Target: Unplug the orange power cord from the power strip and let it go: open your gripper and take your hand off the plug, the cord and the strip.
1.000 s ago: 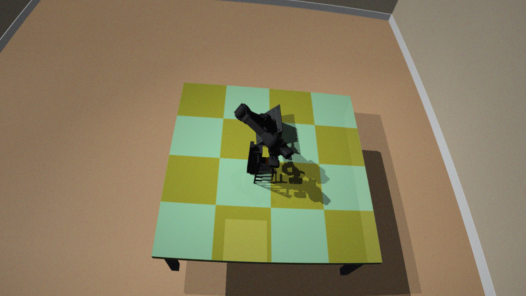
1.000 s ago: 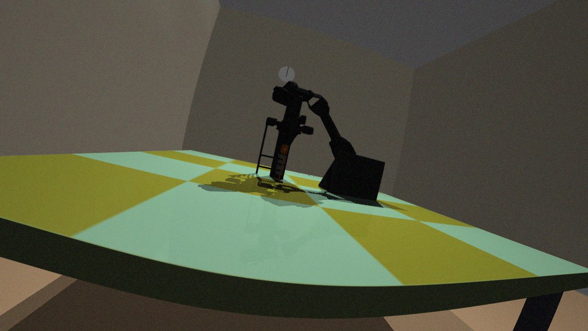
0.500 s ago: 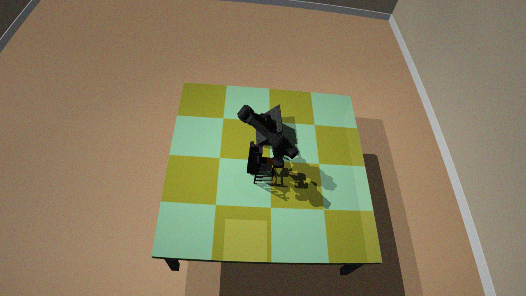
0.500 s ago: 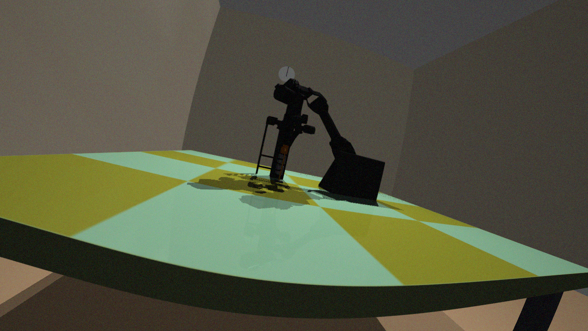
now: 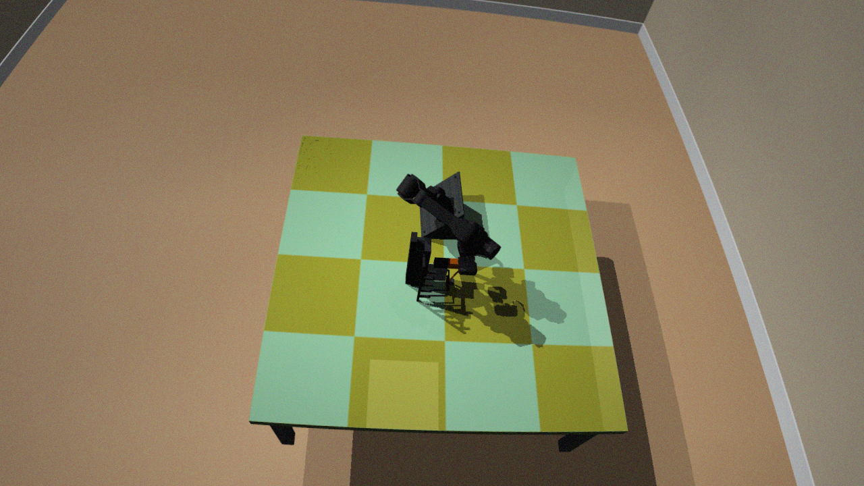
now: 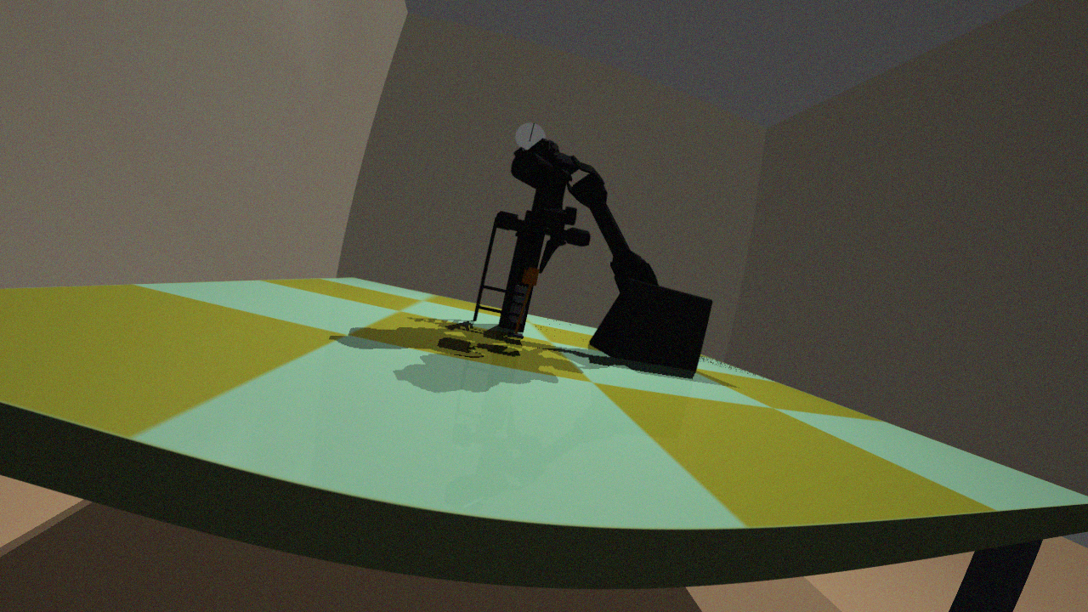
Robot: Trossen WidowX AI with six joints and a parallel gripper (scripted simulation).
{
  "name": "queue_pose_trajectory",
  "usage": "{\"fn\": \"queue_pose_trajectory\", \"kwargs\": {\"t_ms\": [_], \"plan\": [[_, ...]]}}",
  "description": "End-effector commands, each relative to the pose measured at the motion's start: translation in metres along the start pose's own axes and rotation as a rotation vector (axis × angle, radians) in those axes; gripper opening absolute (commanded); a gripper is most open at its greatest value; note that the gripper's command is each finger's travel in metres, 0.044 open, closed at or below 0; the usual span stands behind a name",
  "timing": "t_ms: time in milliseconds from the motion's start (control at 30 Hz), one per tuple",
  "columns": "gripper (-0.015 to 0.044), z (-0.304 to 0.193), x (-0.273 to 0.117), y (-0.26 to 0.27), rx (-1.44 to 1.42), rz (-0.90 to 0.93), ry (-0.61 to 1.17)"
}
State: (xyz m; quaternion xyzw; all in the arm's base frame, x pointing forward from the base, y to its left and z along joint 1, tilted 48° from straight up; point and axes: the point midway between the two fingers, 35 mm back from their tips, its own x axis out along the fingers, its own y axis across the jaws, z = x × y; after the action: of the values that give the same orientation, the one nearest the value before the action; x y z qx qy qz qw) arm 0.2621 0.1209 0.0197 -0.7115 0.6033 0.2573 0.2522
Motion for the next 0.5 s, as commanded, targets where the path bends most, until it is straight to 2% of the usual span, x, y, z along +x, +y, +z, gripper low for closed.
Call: {"fn": "queue_pose_trajectory", "kwargs": {"t_ms": [0, 333, 467], "plan": [[0.0079, -0.004, -0.001, -0.002, 0.008, -0.011, -0.013], [0.0341, -0.005, 0.0, -0.002, 0.008, -0.012, -0.013], [0.044, 0.015, -0.005, -0.004, 0.008, -0.012, -0.015]]}}
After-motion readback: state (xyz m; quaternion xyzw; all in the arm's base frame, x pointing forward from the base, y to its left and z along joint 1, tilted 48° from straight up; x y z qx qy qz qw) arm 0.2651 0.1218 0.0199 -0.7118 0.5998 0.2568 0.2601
